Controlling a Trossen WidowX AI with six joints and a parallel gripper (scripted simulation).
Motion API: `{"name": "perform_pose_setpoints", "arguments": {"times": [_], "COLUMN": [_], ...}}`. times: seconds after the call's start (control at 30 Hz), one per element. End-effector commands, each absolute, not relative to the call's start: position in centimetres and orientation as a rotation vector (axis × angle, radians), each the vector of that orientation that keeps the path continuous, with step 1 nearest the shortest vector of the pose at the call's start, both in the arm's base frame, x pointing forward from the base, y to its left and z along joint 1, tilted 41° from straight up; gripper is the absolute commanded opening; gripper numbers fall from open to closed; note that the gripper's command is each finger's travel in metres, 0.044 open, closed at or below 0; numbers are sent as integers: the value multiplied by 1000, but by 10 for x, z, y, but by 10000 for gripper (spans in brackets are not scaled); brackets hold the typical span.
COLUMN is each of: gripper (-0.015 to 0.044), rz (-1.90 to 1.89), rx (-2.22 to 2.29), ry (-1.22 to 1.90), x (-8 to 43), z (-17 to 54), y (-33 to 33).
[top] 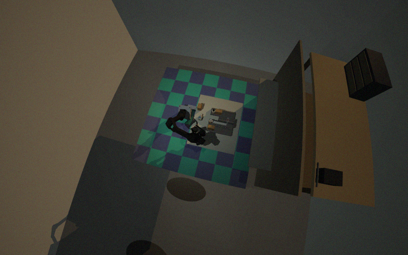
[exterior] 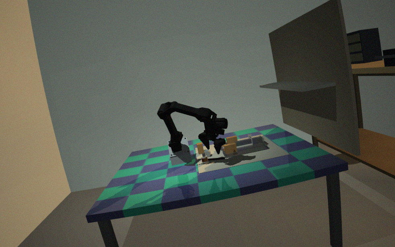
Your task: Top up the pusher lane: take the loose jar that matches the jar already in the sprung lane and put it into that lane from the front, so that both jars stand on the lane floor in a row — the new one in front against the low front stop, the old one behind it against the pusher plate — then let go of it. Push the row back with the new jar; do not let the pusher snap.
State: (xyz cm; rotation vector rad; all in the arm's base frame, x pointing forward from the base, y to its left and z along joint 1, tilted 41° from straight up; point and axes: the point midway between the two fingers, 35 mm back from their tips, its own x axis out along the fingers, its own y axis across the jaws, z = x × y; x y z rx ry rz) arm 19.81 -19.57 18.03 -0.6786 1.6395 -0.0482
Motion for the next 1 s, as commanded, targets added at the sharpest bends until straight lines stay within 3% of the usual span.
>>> {"name": "perform_pose_setpoints", "arguments": {"times": [0.0, 0.37, 0.97], "gripper": [440, 440, 440], "rz": [-322, -679, -684], "rx": [-532, -441, -440], "ry": [1655, 1502, 1497], "x": [183, 157, 155], "z": [149, 120, 99], "y": [-137, -93, -110]}}
